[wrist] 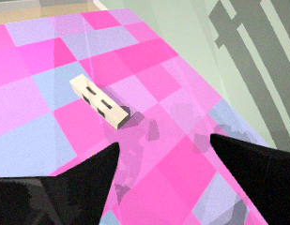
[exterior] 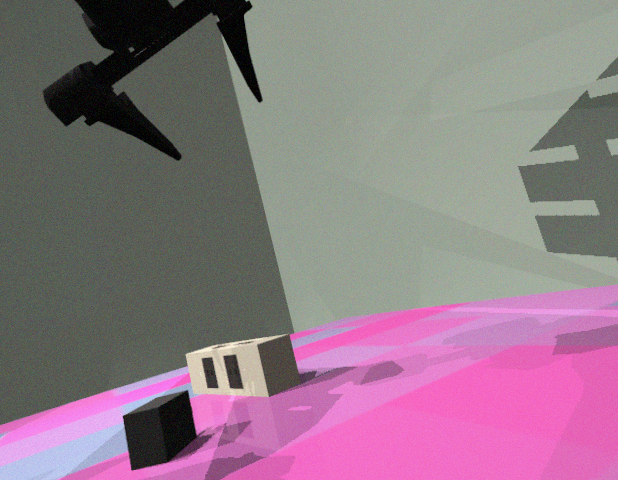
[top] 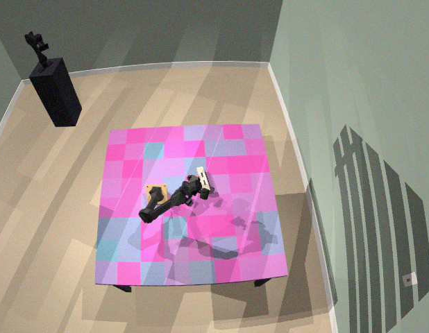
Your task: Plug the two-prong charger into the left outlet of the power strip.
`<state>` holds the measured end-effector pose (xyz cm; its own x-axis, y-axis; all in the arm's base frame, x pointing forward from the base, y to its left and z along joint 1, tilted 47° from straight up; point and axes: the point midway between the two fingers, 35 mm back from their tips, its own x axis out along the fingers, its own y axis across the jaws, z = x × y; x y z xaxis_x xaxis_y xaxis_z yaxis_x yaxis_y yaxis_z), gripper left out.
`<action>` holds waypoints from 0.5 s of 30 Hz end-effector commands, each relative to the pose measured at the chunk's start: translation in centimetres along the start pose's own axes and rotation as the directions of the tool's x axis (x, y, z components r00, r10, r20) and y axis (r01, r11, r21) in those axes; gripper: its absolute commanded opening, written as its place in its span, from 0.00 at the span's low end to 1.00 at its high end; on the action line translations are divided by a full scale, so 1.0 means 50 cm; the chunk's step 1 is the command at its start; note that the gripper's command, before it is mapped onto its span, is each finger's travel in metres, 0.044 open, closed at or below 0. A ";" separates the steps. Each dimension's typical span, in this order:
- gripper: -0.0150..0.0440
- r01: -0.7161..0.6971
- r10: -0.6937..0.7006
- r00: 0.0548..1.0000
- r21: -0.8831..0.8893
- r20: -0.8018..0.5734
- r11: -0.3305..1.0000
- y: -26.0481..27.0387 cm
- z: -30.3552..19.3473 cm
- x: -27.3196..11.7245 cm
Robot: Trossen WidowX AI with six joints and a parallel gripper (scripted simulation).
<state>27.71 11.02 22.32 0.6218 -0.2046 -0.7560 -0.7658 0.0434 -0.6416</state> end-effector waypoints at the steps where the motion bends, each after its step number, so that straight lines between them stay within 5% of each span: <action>1: 1.00 -0.047 0.048 0.996 0.024 -0.072 0.999 0.027 -0.009 0.036; 15: 1.00 -0.176 0.214 0.910 0.137 -0.354 0.975 0.140 -0.075 0.150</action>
<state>26.70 6.91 13.75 0.3821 -0.4796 -0.7899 -0.8314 0.1948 -0.5204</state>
